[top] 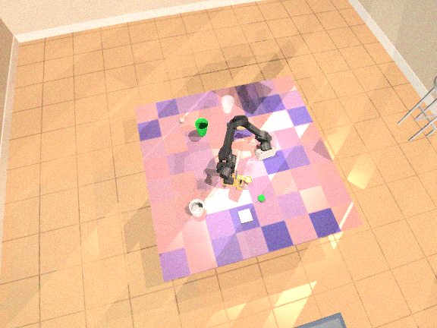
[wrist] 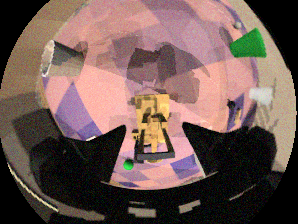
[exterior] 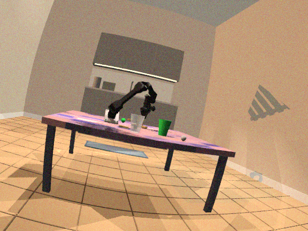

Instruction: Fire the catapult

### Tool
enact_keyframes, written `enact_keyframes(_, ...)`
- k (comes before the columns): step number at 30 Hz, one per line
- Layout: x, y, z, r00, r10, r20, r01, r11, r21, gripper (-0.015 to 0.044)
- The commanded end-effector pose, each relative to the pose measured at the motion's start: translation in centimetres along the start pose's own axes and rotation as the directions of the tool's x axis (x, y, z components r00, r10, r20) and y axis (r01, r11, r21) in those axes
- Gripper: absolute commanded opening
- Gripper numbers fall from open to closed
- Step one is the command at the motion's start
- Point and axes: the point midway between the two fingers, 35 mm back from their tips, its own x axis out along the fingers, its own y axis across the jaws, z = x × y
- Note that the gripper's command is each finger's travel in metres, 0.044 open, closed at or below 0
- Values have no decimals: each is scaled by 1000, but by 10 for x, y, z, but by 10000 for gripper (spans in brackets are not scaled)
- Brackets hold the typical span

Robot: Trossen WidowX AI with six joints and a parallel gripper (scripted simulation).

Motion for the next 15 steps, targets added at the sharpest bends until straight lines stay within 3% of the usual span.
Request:
enact_keyframes(1,7,0,0,1000,-2,3,2,1000,-4,440)
enact_keyframes(15,30,0,1,1000,-2,3,2,1000,-3,440)
